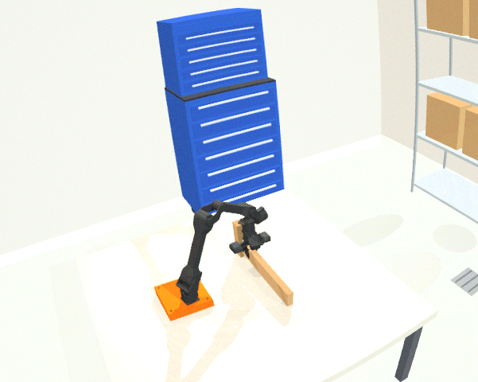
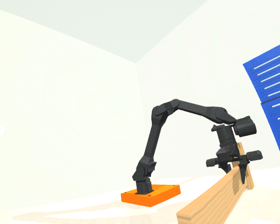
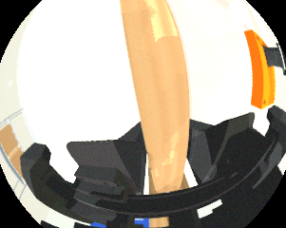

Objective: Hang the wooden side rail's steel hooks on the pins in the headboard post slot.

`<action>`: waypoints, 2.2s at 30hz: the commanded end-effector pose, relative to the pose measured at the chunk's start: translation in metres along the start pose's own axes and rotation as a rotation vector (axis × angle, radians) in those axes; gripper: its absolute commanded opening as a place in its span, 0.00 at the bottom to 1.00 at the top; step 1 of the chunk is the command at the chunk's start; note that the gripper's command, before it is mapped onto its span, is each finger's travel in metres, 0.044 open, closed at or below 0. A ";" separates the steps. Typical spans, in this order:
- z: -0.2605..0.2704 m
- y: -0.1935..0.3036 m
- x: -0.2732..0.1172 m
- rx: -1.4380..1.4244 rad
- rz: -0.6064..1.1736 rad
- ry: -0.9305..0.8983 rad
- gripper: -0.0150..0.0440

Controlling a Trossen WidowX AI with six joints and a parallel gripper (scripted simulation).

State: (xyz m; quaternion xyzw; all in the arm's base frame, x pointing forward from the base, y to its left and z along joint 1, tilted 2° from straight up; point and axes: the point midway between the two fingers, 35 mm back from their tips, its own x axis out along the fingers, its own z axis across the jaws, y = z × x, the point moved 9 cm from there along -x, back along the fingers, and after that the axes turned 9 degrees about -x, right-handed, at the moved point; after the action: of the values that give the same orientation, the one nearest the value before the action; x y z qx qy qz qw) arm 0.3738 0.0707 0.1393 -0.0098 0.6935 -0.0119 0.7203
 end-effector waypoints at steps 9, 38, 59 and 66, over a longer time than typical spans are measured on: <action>0.000 0.000 0.001 0.000 0.004 -0.006 0.25; 0.000 0.000 0.006 0.000 0.004 -0.006 0.25; 0.000 0.000 0.009 0.000 0.004 -0.006 0.25; 0.000 0.000 0.010 0.000 0.004 -0.006 0.25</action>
State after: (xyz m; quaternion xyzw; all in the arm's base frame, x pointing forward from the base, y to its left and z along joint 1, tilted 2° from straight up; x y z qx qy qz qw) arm 0.3742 0.0707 0.1290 -0.0095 0.6929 -0.0123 0.7209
